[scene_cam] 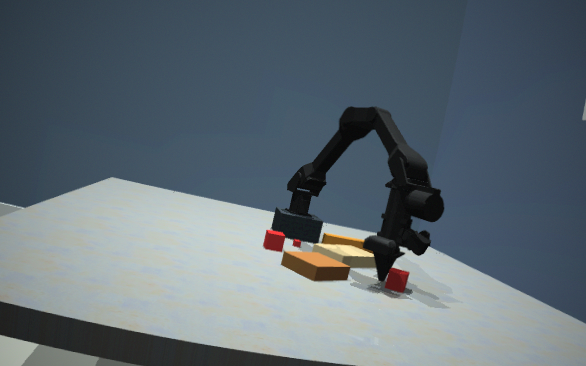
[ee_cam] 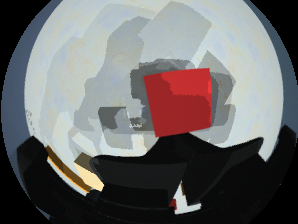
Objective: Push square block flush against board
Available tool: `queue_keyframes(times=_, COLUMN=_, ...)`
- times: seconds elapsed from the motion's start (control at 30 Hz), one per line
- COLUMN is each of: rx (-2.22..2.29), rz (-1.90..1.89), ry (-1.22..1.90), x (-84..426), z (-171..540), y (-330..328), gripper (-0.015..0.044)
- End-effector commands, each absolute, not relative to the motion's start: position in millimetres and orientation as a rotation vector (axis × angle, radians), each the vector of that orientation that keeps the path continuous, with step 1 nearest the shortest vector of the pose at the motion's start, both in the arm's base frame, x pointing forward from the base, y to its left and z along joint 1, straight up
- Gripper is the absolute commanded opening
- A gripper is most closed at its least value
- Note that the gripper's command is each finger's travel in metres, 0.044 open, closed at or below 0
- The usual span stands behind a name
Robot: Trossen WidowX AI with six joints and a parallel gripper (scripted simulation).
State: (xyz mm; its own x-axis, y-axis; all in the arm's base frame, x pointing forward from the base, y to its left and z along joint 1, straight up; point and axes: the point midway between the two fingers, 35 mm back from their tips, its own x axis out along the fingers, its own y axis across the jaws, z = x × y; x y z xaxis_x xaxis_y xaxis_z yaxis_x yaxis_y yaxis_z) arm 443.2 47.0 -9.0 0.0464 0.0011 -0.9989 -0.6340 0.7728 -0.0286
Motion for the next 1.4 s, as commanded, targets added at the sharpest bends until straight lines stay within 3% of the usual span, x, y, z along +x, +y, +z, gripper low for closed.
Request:
queue_keyframes(times=0.0, rx=-0.546, rz=0.517, ry=1.458, x=447.5, z=-8.5, y=49.9, gripper=0.0000)
queue_keyframes(times=1.37, rx=-0.544, rz=0.518, ry=1.455, x=469.3, z=-7.7, y=72.4, gripper=0.0000)
